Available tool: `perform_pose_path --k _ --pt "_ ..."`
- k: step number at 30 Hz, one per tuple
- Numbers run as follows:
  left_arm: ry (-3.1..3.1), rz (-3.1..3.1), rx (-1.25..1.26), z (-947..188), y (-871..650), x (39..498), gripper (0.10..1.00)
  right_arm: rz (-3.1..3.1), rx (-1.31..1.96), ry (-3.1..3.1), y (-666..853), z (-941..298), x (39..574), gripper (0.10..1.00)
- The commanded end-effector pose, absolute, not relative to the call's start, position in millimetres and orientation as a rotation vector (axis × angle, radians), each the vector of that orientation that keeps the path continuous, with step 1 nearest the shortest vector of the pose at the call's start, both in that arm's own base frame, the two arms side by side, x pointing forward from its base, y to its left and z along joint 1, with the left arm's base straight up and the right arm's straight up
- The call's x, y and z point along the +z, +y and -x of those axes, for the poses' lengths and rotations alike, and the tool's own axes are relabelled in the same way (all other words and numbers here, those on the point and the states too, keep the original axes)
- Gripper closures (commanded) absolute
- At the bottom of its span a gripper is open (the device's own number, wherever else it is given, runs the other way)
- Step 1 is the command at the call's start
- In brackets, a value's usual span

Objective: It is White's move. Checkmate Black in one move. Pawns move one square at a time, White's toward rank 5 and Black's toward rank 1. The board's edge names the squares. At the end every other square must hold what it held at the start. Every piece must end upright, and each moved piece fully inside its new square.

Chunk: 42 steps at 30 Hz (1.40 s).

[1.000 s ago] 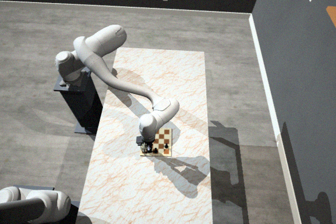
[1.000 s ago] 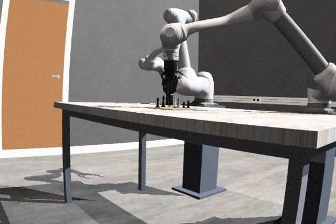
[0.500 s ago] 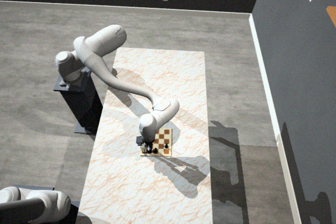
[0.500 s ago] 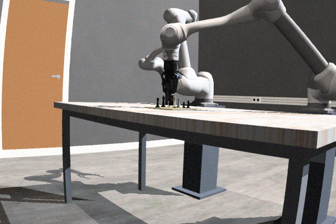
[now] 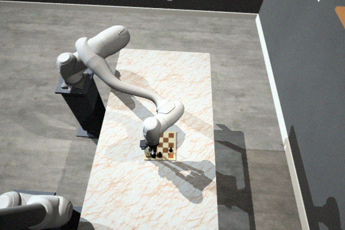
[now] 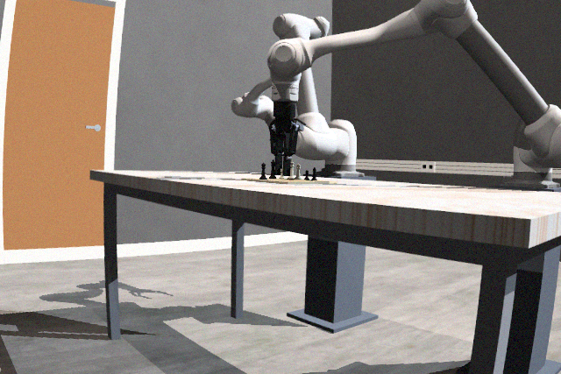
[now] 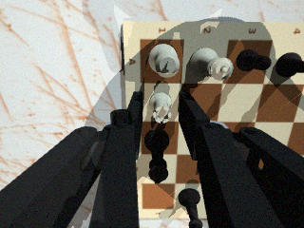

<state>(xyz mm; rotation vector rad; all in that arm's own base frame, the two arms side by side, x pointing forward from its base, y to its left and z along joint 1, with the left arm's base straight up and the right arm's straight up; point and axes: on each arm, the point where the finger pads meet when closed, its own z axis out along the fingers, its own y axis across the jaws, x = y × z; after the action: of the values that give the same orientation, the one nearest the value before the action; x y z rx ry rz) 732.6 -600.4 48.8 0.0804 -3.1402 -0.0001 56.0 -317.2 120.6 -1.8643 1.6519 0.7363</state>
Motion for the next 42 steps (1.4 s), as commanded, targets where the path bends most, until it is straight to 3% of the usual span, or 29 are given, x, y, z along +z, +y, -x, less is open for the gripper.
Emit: perform_pose_path --k 1,16,30,31,42 --pt "-3.142 -0.08 0.002 -733 -601 51 0.799 1.865 0.735 1.652 -318 -56 121 0.098" --pt "-3.142 -0.08 0.002 -733 -601 113 0.799 1.865 0.735 1.652 -318 -56 121 0.098" --pt "-3.142 -0.08 0.002 -733 -601 141 0.799 1.865 0.735 1.652 -318 -56 121 0.098" --pt "-3.142 -0.08 0.002 -733 -601 141 0.098 1.865 0.735 1.652 -318 -56 121 0.098" --pt "-3.142 -0.08 0.002 -733 -601 141 0.098 1.865 0.735 1.652 -318 -56 121 0.098"
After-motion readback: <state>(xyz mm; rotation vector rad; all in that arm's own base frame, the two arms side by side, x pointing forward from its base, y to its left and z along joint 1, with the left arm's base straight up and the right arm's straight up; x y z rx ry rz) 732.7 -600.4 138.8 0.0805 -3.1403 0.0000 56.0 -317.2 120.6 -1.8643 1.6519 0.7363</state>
